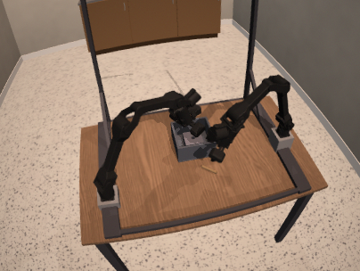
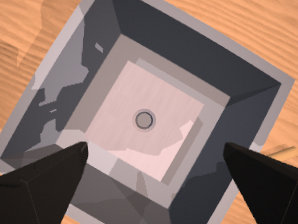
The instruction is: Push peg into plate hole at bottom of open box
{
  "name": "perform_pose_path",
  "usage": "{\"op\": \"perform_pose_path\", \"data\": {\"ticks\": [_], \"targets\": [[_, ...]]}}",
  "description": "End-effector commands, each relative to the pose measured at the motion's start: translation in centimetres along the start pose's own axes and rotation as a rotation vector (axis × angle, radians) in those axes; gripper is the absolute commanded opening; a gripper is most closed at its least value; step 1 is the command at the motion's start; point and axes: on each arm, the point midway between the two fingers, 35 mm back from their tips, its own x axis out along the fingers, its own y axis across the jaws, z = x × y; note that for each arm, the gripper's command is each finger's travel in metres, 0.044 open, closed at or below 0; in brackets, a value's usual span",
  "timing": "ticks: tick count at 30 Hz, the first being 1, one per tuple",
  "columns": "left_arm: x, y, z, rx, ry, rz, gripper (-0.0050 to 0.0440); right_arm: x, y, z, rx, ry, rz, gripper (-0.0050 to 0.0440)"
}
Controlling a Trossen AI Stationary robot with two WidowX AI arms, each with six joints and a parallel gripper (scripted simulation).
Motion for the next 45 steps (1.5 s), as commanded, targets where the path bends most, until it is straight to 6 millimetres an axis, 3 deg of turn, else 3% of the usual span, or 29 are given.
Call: {"op": "perform_pose_path", "data": {"ticks": [1, 9, 10, 12, 17, 22, 27, 29, 36, 45], "targets": [[-0.7, 0.5, 0.6, 0.016, -0.015, 0.008, 0.0440, -1.1, 0.0, 0.6, 0.002, -0.028, -0.002, 0.0440], [-0.9, 0.3, 0.5, 0.015, -0.015, 0.013, 0.0440, -1.1, 0.0, 0.6, 0.002, -0.028, -0.002, 0.0440], [-0.9, 0.3, 0.5, 0.015, -0.015, 0.013, 0.0416, -1.1, 0.0, 0.6, 0.002, -0.028, -0.002, 0.0440], [-0.9, 0.3, 0.5, 0.015, -0.015, 0.013, 0.0416, -1.1, 0.0, 0.6, 0.002, -0.028, -0.002, 0.0440], [0.0, 0.5, -0.2, -0.110, -0.010, 0.004, 0.0296, -3.1, -1.2, 0.1, 0.025, -0.064, -0.008, 0.0440], [0.6, 1.6, -0.8, -0.398, -0.031, 0.023, 0.0176, -6.6, -3.4, -1.2, 0.069, -0.134, -0.024, 0.0440], [0.9, 2.4, -1.3, -0.644, -0.054, 0.029, 0.0170, -9.1, -5.0, -2.6, 0.102, -0.189, -0.042, 0.0440], [0.9, 2.4, -1.3, -0.644, -0.054, 0.029, 0.0170, -9.1, -5.0, -2.6, 0.102, -0.189, -0.042, 0.0440], [1.7, 2.5, -2.0, -1.033, -0.072, -0.006, 0.0170, -12.5, -7.0, -5.3, 0.152, -0.273, -0.073, 0.0440], [2.6, 2.5, -2.7, -1.425, -0.072, -0.054, 0.0170, -15.2, -8.6, -8.4, 0.200, -0.357, -0.109, 0.0440]]}}
